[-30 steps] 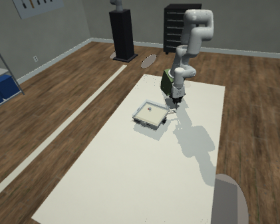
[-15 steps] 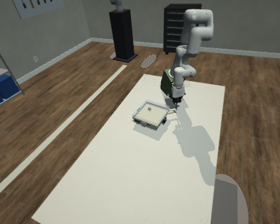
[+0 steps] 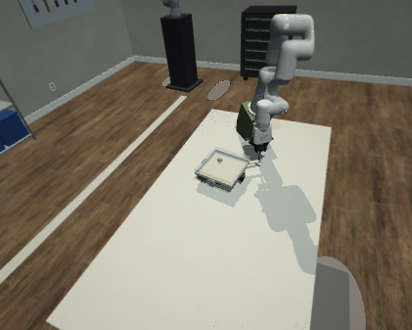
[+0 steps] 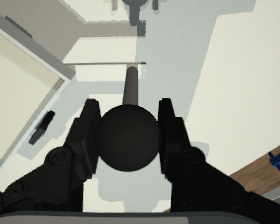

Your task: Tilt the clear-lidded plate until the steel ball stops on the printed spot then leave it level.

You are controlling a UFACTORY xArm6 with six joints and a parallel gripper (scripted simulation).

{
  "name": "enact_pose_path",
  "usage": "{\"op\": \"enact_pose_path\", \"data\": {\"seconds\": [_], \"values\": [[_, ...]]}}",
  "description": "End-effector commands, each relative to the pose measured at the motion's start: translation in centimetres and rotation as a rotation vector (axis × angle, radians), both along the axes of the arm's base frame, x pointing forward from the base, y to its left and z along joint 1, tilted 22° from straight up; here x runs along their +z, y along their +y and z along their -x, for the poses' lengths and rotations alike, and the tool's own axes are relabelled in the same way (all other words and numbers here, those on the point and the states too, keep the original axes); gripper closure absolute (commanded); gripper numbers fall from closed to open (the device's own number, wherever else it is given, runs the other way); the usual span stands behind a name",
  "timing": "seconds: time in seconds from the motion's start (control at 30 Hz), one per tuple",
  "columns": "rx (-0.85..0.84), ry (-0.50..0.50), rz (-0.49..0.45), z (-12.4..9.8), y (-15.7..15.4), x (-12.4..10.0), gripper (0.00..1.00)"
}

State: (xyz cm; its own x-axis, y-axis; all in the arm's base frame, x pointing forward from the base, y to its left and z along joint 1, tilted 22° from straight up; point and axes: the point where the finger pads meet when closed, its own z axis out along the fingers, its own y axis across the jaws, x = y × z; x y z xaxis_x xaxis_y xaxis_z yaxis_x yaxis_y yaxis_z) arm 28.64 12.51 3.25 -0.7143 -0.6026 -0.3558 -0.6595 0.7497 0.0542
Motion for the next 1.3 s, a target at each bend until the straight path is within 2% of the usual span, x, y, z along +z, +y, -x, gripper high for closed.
{"op": "enact_pose_path", "data": {"seconds": [0.0, 1.27], "values": [[0.000, -0.008, -0.003, -0.31, 0.15, 0.24, 1.00], [0.000, -0.008, -0.003, -0.09, 0.15, -0.12, 1.00]]}}
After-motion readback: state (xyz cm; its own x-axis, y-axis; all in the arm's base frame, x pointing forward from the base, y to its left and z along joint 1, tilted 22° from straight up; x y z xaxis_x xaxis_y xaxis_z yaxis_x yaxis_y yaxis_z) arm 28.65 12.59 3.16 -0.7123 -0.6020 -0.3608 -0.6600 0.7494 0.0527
